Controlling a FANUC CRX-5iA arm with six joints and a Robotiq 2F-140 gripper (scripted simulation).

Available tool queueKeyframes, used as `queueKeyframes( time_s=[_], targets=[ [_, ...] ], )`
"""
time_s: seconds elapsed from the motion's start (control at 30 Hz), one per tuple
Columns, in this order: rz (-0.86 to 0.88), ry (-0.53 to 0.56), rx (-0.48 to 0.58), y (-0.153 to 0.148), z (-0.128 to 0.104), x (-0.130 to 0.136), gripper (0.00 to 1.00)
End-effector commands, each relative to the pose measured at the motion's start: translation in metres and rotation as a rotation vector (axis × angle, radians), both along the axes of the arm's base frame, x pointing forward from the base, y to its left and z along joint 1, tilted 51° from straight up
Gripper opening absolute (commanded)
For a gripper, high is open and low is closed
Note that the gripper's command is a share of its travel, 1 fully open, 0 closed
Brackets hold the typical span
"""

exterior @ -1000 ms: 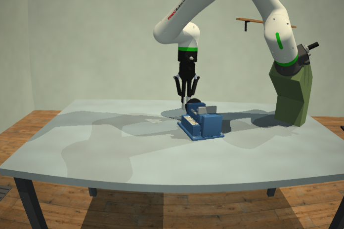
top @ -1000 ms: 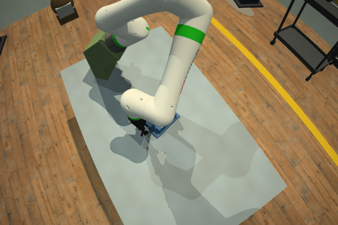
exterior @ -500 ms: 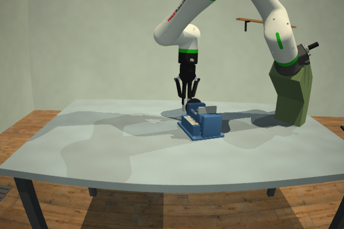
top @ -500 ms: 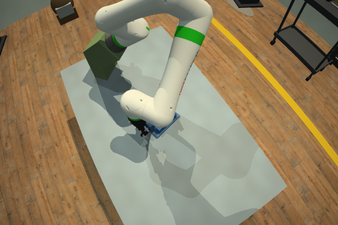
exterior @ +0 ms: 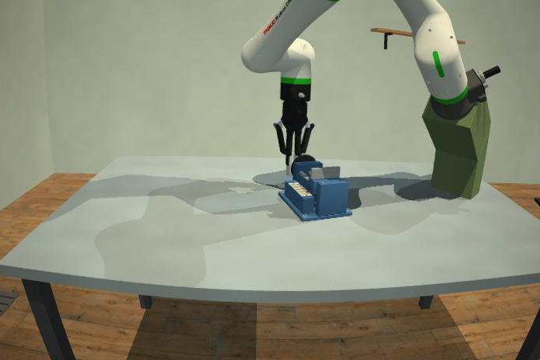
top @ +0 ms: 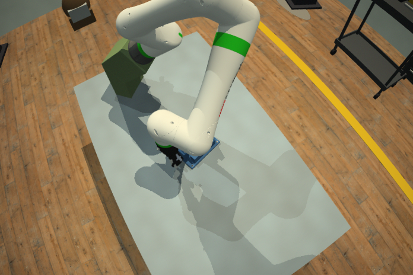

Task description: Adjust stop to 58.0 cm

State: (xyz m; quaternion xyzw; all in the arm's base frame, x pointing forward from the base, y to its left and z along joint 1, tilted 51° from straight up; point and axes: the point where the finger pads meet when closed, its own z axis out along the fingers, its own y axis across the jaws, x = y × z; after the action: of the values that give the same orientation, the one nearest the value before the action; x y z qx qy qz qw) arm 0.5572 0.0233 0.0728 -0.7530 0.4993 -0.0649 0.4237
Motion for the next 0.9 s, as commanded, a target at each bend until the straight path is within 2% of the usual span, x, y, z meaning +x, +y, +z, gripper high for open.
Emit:
queueKeyframes(
  time_s=[0.0, 0.43, 0.47, 0.87],
  targets=[
    [0.000, 0.000, 0.000, -0.0002, 0.0000, 0.0001, 0.04],
    [0.000, 0.000, 0.000, -0.0002, 0.0000, 0.0001, 0.04],
    [0.000, 0.000, 0.000, -0.0002, 0.0000, 0.0001, 0.33],
    [0.000, 0.000, 0.000, -0.0002, 0.0000, 0.0001, 0.33]
  ],
)
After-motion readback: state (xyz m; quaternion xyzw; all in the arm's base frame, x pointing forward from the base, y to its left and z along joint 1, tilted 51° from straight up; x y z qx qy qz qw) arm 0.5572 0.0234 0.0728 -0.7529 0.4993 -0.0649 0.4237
